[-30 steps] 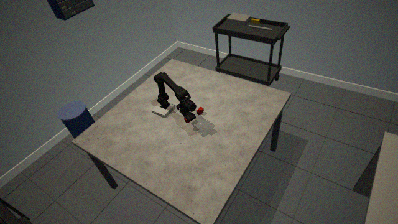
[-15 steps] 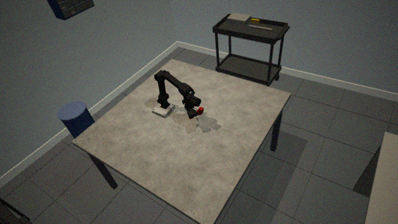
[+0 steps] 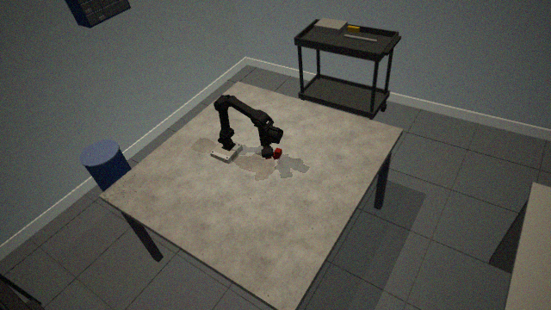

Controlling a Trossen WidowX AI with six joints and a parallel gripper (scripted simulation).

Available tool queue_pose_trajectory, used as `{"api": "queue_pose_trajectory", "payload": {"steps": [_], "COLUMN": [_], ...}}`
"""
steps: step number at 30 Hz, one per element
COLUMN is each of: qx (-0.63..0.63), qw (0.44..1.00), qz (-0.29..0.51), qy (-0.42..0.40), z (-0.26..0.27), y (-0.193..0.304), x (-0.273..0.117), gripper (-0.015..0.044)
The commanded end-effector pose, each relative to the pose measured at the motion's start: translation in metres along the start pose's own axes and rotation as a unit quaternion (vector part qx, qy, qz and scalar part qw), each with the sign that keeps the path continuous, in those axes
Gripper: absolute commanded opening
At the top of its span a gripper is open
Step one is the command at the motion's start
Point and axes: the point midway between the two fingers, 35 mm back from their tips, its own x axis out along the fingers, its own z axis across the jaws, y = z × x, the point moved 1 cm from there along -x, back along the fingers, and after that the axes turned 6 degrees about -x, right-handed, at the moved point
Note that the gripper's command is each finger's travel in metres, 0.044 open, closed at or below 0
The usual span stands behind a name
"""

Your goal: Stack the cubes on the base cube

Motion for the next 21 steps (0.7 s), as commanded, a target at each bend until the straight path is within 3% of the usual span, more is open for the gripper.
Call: {"api": "queue_pose_trajectory", "payload": {"steps": [1,21], "qx": [0.032,0.180], "qw": [0.999,0.984], "qz": [-0.003,-0.003], "qy": [-0.001,-0.004], "z": [0.012,0.067], "y": [-0.007,-0.031], "x": [0.000,0.005], "gripper": [0.0105,0.0105]}}
